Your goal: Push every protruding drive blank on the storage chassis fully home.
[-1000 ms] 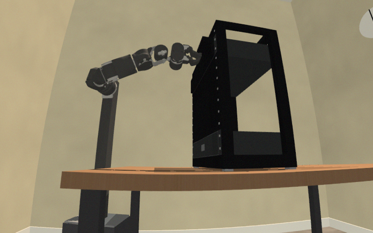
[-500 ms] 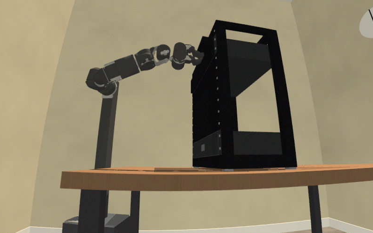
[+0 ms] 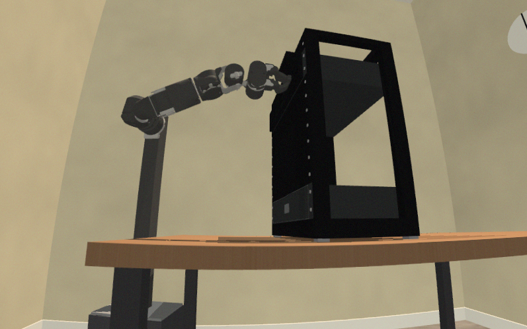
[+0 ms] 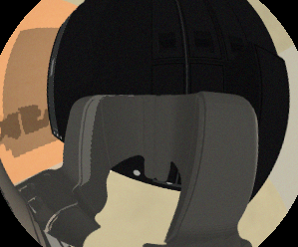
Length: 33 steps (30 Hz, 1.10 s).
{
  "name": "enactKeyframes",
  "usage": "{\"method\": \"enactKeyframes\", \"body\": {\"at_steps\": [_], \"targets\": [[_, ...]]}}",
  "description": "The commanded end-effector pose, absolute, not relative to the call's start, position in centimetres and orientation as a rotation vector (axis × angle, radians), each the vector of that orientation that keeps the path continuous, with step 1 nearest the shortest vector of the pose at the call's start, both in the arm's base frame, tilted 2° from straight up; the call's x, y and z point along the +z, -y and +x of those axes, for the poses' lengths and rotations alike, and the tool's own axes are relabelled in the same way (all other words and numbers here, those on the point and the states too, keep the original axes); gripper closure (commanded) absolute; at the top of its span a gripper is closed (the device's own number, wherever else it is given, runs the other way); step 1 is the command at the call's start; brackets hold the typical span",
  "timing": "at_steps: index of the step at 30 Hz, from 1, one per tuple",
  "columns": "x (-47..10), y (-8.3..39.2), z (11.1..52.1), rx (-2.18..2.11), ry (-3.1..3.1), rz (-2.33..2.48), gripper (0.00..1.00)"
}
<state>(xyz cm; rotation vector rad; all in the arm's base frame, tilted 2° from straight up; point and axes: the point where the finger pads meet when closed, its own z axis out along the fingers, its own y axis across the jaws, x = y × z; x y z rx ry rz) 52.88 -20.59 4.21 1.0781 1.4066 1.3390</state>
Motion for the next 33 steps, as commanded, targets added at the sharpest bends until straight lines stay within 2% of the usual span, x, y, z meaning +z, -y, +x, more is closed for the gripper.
{"method": "enactKeyframes", "body": {"at_steps": [1,33], "targets": [[4.67,20.62,52.84,1.345,-1.397,1.066,1.0],[4.78,20.46,53.42,1.345,-1.397,1.066,1.0]]}}
